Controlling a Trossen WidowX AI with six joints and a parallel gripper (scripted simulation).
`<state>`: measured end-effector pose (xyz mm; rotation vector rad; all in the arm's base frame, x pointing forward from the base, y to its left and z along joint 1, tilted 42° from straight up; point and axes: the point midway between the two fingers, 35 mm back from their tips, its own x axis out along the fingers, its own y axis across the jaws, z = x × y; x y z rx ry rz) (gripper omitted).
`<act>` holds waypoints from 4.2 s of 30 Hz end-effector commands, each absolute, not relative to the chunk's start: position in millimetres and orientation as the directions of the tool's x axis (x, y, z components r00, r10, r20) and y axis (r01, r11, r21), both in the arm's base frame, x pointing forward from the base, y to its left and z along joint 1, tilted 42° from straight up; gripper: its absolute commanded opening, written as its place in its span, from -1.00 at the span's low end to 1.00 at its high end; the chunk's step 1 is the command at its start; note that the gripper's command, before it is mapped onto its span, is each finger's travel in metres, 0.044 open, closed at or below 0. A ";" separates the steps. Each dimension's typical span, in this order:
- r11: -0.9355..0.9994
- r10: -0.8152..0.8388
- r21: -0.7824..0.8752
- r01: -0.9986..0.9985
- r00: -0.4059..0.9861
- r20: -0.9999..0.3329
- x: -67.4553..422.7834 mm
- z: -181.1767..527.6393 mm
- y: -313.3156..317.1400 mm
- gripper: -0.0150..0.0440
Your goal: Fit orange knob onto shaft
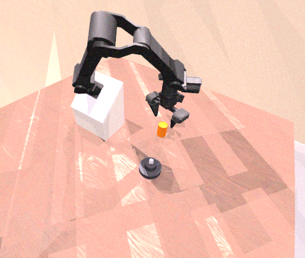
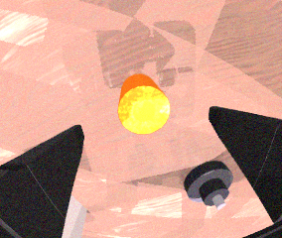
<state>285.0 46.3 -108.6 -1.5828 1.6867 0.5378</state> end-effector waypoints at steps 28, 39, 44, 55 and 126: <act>0.142 -0.660 -0.183 -0.973 0.045 -0.750 287.7 -146.8 13.4 1.00; 0.139 -0.662 -0.184 -0.973 0.047 -0.748 287.4 -159.4 1.0 1.00; 0.139 -0.662 -0.184 -0.973 0.047 -0.748 287.4 -160.2 0.3 0.73; 0.139 -0.662 -0.184 -0.973 0.047 -0.748 287.4 -160.2 0.3 0.02; 0.139 -0.640 -0.176 -0.974 0.047 -0.767 310.1 -39.7 63.1 -0.49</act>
